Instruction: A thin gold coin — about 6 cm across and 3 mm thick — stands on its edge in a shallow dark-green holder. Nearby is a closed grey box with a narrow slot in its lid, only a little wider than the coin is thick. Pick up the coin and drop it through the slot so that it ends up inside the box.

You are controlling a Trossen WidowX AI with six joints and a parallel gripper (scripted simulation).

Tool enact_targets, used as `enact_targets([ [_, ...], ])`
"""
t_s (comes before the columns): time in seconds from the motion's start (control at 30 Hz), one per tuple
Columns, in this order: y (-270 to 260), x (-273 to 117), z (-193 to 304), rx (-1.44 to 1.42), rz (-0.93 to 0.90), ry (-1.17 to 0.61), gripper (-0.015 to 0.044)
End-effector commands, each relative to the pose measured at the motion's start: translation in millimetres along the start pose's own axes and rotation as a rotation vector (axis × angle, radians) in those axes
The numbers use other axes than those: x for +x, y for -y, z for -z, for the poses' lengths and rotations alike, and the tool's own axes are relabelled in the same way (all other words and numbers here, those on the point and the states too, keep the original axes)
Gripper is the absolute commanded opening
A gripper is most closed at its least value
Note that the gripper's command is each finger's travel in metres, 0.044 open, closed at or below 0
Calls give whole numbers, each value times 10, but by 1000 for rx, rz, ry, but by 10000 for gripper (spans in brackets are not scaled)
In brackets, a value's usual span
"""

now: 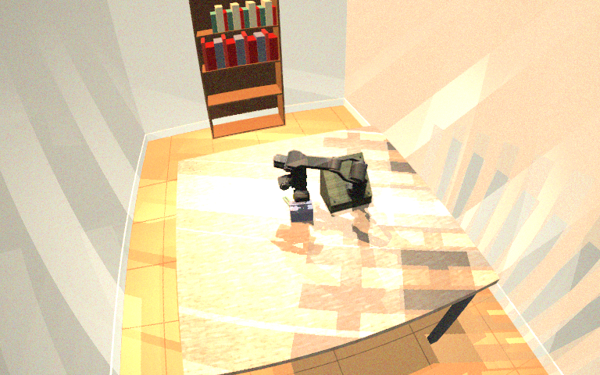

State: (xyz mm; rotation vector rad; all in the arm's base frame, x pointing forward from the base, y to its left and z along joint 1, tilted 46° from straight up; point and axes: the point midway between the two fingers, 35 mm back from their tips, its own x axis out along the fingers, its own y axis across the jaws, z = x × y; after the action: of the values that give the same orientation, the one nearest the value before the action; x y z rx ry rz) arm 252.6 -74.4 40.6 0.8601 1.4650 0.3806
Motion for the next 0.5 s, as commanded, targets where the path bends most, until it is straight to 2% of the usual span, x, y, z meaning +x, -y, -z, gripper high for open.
enact_targets([
  [0.0, 10, -1, -5, 0, 0, 0, 0],
  [0.47, -43, -7, 28, 10, 0, 0, 0],
])
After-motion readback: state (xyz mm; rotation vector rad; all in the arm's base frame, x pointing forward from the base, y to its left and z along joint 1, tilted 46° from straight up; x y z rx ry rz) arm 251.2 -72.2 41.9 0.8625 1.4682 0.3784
